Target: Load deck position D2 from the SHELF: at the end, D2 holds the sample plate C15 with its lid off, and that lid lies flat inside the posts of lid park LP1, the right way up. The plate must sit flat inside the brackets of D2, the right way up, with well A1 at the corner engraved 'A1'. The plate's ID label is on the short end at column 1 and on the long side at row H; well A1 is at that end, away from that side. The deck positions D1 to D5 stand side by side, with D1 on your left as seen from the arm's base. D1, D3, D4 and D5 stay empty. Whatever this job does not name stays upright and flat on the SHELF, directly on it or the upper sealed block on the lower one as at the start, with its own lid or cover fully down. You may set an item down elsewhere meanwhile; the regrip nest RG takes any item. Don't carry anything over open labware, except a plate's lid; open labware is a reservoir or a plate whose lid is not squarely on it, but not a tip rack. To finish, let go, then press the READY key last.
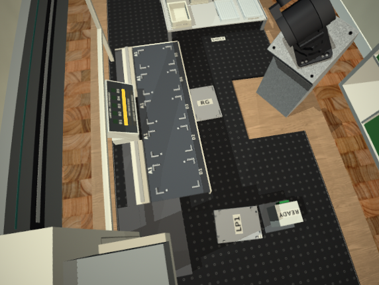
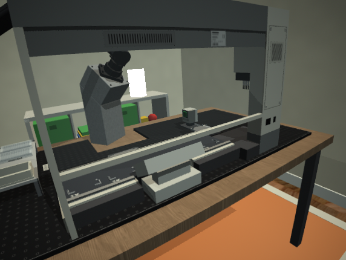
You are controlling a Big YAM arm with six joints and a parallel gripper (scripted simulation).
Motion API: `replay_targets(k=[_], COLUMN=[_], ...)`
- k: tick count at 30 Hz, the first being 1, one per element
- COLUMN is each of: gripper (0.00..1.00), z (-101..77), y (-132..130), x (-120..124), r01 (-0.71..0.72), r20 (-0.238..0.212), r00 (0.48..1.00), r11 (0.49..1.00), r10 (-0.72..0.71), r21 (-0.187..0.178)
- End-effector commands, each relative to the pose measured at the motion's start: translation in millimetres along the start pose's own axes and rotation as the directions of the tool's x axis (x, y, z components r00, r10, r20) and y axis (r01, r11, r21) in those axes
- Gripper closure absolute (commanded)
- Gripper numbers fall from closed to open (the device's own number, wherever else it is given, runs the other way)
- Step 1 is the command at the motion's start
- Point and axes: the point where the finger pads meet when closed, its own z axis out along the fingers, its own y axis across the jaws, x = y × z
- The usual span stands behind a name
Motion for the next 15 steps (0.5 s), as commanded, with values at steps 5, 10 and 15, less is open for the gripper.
replay_targets(k=[5, 10, 15], gripper=[0.00, 0.00, 0.00], z=[-30.0, -35.0, -34.5], y=[62, 93, 118], x=[-19, -23, -19], r01=[0.049, 0.055, 0.048], r20=[0.069, 0.075, 0.066], r00=[0.996, 0.996, 0.997], r11=[0.999, 0.998, 0.999], r10=[-0.049, -0.055, -0.048], r21=[0.001, -0.003, -0.004])
